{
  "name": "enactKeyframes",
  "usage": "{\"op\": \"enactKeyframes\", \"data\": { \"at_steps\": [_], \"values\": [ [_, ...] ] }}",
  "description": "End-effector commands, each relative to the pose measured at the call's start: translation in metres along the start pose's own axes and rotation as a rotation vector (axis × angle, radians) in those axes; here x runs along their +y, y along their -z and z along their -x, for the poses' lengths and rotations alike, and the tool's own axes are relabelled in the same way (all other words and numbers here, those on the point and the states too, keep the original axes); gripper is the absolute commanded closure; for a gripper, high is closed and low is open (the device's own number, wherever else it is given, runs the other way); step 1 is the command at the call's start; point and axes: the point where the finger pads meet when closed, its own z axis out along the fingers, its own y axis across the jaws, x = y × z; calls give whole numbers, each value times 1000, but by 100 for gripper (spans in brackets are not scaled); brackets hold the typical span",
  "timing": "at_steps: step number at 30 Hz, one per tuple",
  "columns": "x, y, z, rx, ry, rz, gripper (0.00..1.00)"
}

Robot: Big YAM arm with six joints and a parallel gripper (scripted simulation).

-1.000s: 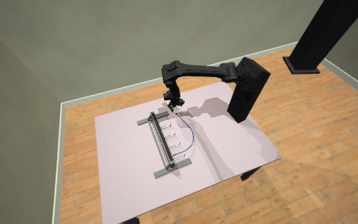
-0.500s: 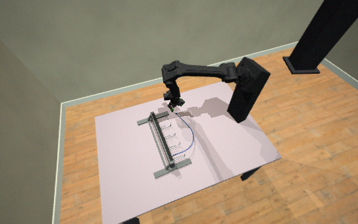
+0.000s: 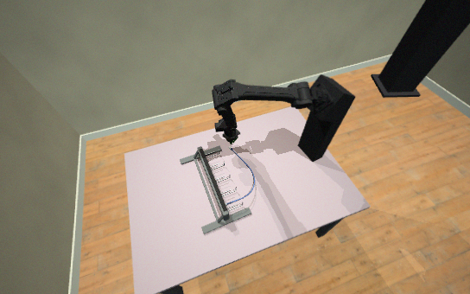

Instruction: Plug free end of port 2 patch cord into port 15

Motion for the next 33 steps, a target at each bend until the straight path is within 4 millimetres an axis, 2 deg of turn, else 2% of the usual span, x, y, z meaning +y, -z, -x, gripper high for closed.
{"op": "enactKeyframes", "data": {
  "at_steps": [1, 29, 31, 33],
  "values": [
    [-3, -8, -8, 21, -14, -11, 100],
    [-2, -9, -7, 18, -9, -6, 100],
    [1, -9, -11, 12, 19, -1, 100],
    [14, -7, -25, -7, 98, 21, 100]
  ]
}}
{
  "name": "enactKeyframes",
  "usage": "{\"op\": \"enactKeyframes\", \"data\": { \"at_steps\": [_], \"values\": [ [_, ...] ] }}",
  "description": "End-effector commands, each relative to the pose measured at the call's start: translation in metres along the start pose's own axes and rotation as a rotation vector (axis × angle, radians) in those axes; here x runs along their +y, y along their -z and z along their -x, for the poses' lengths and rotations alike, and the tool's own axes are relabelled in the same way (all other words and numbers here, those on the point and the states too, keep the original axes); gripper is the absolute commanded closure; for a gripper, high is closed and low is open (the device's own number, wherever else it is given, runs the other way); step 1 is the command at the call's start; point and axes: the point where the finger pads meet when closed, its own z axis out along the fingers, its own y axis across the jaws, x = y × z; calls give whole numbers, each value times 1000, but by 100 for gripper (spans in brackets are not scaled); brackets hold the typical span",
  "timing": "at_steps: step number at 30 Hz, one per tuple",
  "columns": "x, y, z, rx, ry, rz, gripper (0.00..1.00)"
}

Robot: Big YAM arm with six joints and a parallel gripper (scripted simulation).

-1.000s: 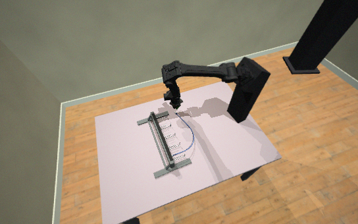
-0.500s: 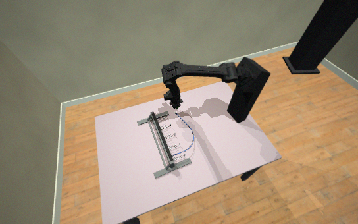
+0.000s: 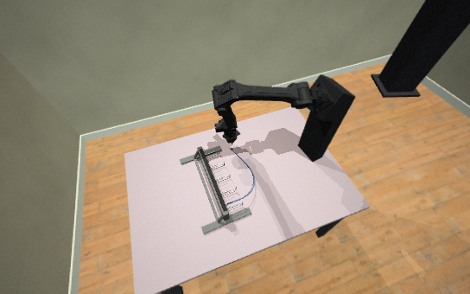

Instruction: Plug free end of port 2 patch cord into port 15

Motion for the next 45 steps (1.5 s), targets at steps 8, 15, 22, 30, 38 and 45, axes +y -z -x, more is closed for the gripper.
{"op": "enactKeyframes", "data": {
  "at_steps": [8, 15, 22, 30, 38, 45],
  "values": [
    [55, 4, -73, -56, 335, 99, 100],
    [84, 15, -116, -120, 531, 163, 100],
    [115, 37, -168, -207, 739, 242, 100],
    [143, 73, -225, -325, 945, 334, 100],
    [164, 130, -285, -481, 1130, 433, 100],
    [170, 174, -318, -590, 1218, 488, 100]
  ]
}}
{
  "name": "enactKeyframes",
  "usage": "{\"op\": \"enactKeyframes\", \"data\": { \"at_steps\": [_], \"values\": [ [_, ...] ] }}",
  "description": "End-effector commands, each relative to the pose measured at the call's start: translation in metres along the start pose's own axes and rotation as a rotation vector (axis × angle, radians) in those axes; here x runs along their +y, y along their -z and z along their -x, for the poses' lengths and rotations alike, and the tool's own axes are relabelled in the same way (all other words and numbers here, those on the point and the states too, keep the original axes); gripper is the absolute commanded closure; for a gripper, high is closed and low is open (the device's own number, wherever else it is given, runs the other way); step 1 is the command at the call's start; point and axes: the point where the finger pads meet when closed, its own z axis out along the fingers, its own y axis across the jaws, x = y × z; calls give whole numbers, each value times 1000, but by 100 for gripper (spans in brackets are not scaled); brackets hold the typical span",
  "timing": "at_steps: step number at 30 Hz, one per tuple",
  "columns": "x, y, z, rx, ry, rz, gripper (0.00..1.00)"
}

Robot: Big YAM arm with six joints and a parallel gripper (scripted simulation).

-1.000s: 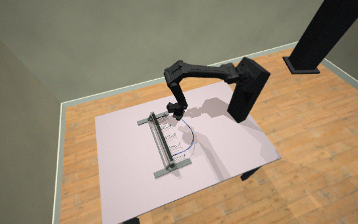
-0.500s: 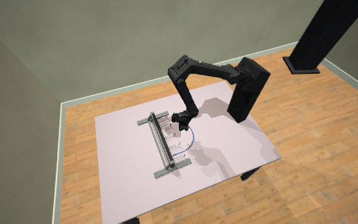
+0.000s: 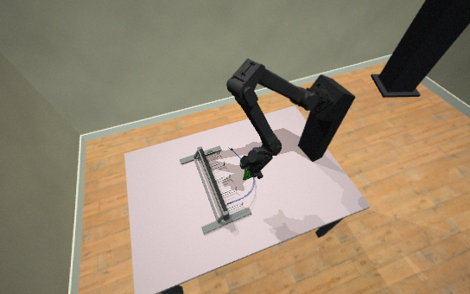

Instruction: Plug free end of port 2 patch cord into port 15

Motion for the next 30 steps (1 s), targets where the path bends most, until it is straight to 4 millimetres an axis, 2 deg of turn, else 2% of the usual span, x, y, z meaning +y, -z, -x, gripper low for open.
{"op": "enactKeyframes", "data": {
  "at_steps": [1, 6, 10, 16, 18, 26, 30],
  "values": [
    [1, 8, 11, -36, 76, 0, 100],
    [-4, 1, 5, -22, 86, -13, 100],
    [-6, -13, 2, -11, 90, -17, 100],
    [-8, -56, -1, -3, 92, -19, 100],
    [-8, -56, -1, -3, 92, -19, 100],
    [-11, -121, -2, -1, 81, -20, 100],
    [-11, -138, -2, 0, 76, -20, 100]
  ]
}}
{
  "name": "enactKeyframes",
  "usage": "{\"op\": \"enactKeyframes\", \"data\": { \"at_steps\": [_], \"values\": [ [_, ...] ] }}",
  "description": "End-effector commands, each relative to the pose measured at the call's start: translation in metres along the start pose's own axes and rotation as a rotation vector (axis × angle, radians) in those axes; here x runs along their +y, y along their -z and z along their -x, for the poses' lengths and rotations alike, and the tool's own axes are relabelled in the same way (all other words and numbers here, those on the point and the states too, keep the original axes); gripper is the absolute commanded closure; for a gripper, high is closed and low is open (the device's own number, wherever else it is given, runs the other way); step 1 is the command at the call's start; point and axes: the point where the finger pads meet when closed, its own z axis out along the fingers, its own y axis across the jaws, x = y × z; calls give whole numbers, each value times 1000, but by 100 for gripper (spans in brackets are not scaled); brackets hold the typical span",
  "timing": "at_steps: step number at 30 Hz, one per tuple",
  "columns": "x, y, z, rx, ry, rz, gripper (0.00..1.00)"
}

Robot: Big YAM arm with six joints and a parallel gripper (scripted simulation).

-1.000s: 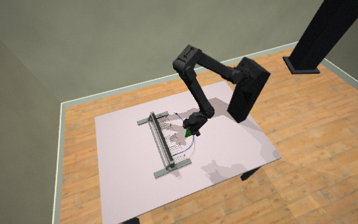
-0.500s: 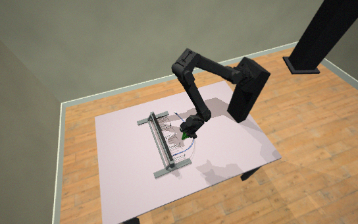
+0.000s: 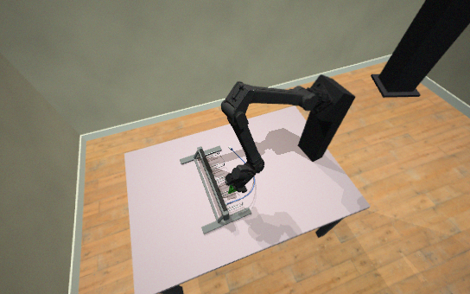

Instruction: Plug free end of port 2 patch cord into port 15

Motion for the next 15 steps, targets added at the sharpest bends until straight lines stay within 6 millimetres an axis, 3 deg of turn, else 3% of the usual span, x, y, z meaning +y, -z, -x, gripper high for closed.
{"op": "enactKeyframes", "data": {
  "at_steps": [1, 15],
  "values": [
    [-7, -10, -8, 16, -5, -10, 100],
    [-5, -10, -3, -6, -15, -6, 100]
  ]
}}
